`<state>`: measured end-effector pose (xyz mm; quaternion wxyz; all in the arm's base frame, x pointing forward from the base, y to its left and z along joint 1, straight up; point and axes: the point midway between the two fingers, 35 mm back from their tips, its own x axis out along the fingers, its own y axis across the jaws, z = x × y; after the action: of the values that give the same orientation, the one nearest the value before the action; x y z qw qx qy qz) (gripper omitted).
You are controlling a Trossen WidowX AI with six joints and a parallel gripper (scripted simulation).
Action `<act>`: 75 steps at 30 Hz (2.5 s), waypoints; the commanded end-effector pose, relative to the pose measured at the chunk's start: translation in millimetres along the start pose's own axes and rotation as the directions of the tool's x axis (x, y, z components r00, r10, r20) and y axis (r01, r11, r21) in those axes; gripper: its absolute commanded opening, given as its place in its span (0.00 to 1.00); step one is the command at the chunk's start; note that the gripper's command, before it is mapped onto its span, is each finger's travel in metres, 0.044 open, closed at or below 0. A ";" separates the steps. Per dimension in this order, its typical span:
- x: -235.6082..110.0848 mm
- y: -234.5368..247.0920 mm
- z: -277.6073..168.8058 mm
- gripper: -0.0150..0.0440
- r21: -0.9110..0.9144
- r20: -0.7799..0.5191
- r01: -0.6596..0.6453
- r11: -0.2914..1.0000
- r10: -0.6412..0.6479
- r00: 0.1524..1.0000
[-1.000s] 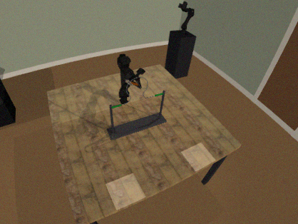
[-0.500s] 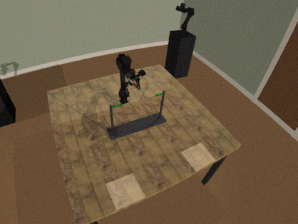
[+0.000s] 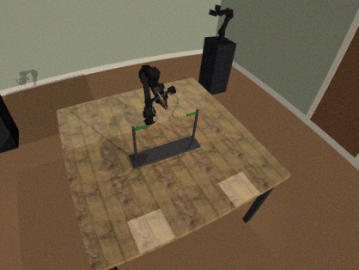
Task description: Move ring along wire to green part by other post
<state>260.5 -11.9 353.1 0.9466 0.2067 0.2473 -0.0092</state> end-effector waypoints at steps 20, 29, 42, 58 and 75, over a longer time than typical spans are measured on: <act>0.2 -11.7 1.0 0.00 -0.262 0.058 0.153 0.953 -0.142 0.988; 0.0 -16.0 2.4 0.00 -0.356 0.090 0.211 0.910 -0.191 0.977; -0.8 -22.0 5.2 0.00 -0.482 0.144 0.292 0.826 -0.254 0.957; -2.5 -28.5 9.7 0.00 -0.615 0.221 0.383 0.689 -0.315 0.923; -5.2 -34.2 15.7 0.00 -0.723 0.313 0.466 0.510 -0.360 0.879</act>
<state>262.1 -48.4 351.6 0.9280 -0.2725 0.2172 -0.1315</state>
